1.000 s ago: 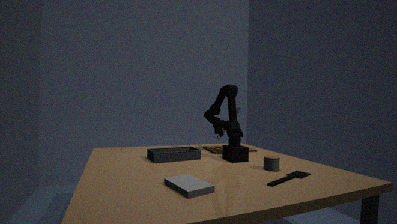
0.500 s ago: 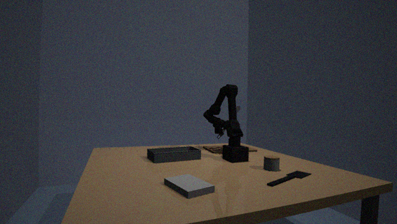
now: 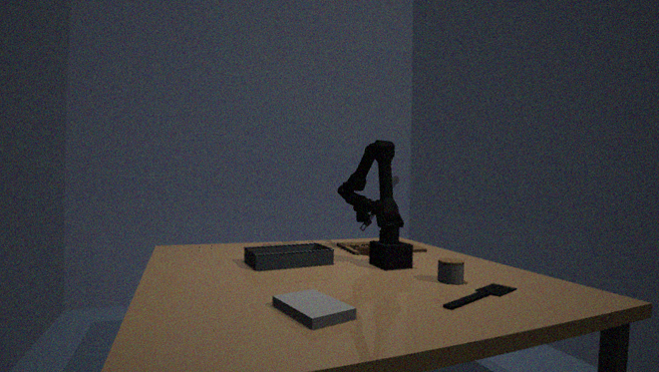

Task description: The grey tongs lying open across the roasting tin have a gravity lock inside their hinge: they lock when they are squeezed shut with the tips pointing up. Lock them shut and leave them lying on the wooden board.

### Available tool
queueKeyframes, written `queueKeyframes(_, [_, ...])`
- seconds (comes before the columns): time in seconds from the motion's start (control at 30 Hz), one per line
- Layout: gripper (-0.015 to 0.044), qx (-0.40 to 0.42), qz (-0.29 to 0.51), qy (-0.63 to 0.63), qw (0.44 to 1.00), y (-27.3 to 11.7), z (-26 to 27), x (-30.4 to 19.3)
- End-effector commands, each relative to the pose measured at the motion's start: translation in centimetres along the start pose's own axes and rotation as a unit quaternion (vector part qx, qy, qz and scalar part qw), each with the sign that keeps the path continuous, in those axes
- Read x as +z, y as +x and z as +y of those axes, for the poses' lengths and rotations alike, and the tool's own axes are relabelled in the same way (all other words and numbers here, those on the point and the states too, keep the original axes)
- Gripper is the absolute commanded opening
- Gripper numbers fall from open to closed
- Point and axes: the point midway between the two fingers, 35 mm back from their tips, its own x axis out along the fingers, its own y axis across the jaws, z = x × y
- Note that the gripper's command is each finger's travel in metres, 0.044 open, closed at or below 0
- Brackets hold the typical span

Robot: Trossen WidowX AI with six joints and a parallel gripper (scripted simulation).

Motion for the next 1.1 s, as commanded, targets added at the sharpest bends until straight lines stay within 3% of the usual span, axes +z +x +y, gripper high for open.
queueKeyframes(0.0, [-0.015, 0.002, 0.006, 0.004, 1.0, 0.0, 0.0, -0.2])
queueKeyframes(0.3, [-0.015, 0.004, -0.017, -0.004, 1.0, 0.5, -0.1, 0.0])
queueKeyframes(1.07, [-0.015, 0.018, -0.344, -0.044, 0.938, 4.5, -0.6, 2.1])
